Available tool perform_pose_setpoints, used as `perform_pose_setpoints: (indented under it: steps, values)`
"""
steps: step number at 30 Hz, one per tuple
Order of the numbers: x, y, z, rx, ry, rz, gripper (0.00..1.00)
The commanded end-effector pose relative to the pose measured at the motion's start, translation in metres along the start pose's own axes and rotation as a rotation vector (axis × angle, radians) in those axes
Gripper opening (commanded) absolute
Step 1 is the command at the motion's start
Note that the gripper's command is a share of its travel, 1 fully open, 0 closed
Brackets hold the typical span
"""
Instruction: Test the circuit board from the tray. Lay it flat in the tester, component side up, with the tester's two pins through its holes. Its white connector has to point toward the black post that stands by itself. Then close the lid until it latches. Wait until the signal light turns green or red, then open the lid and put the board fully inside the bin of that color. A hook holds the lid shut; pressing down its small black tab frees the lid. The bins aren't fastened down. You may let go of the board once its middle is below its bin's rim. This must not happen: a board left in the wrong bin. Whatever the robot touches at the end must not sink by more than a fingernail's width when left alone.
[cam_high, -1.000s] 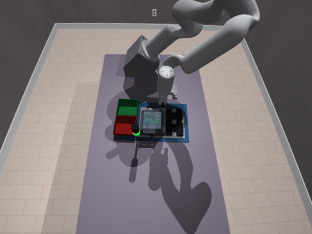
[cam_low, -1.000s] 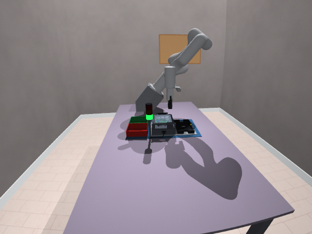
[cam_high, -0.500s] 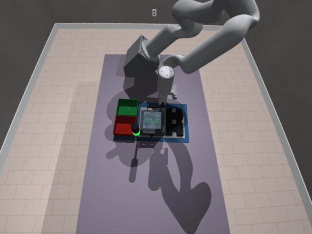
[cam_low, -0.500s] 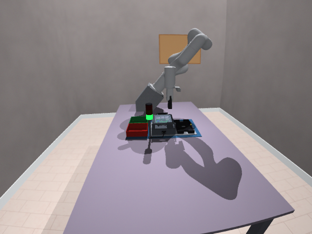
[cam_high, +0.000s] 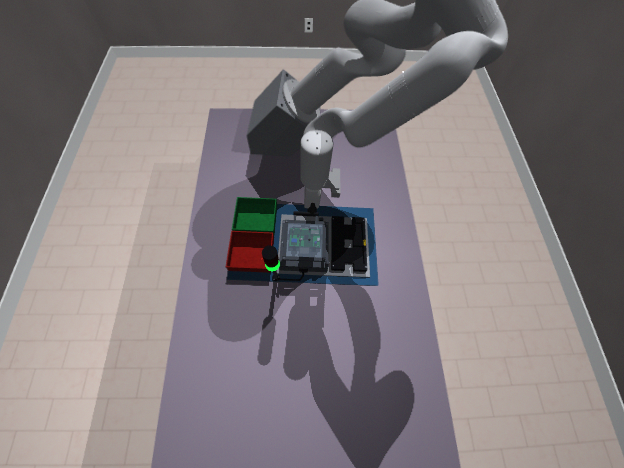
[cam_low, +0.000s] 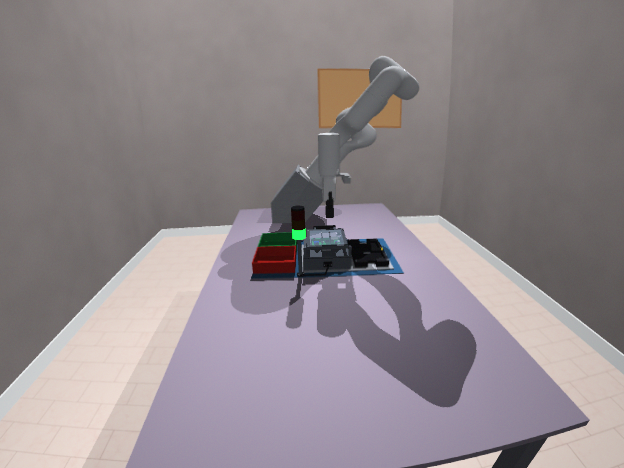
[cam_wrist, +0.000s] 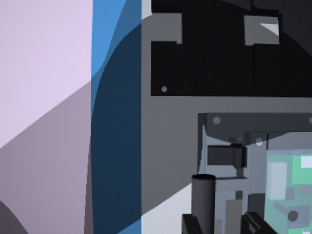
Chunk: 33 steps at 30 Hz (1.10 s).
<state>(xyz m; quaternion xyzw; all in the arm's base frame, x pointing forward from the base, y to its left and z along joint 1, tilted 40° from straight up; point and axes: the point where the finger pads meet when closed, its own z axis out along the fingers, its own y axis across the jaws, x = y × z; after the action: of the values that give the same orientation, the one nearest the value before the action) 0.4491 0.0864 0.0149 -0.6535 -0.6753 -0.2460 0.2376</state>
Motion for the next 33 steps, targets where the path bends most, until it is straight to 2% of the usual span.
perform_pose_setpoints:
  steps: [1, 20, 33]
  values:
    - [-0.014, 0.0, 0.0, -0.001, 0.0, -0.001, 0.28]
    - [-0.021, -0.001, 0.003, -0.001, 0.0, -0.001, 0.28]
    - [-0.021, -0.001, 0.018, -0.001, 0.0, -0.001, 0.28]
